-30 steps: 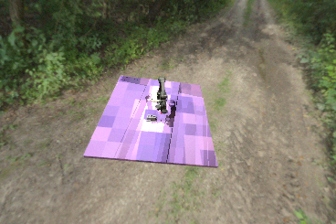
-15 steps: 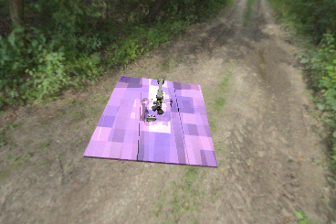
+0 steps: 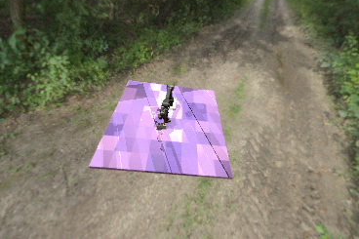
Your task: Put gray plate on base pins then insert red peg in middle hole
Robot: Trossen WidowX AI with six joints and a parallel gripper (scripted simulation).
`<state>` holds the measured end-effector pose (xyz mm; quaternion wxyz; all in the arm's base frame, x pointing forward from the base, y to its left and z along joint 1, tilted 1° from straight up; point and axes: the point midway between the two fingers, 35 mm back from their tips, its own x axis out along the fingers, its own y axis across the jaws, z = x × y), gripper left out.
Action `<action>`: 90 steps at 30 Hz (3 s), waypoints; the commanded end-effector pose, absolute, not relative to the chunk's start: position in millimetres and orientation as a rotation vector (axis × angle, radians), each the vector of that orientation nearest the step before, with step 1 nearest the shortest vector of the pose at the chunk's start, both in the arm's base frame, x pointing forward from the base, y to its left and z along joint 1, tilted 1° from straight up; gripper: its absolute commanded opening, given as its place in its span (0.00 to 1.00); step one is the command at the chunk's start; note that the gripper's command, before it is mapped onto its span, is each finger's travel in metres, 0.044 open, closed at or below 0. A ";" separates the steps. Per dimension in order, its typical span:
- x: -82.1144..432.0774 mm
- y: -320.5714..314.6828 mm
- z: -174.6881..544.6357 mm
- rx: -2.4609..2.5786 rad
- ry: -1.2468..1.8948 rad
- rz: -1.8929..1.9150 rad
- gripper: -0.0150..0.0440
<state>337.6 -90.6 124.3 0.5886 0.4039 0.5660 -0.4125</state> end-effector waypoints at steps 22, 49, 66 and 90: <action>340.7 -117.7 127.5 0.936 1.309 -0.956 0.25; 342.1 -118.8 127.5 0.936 1.308 -0.956 0.25; 341.5 -118.2 126.2 0.941 1.311 -0.958 0.25; 343.5 -119.4 112.9 0.941 1.307 -0.957 0.25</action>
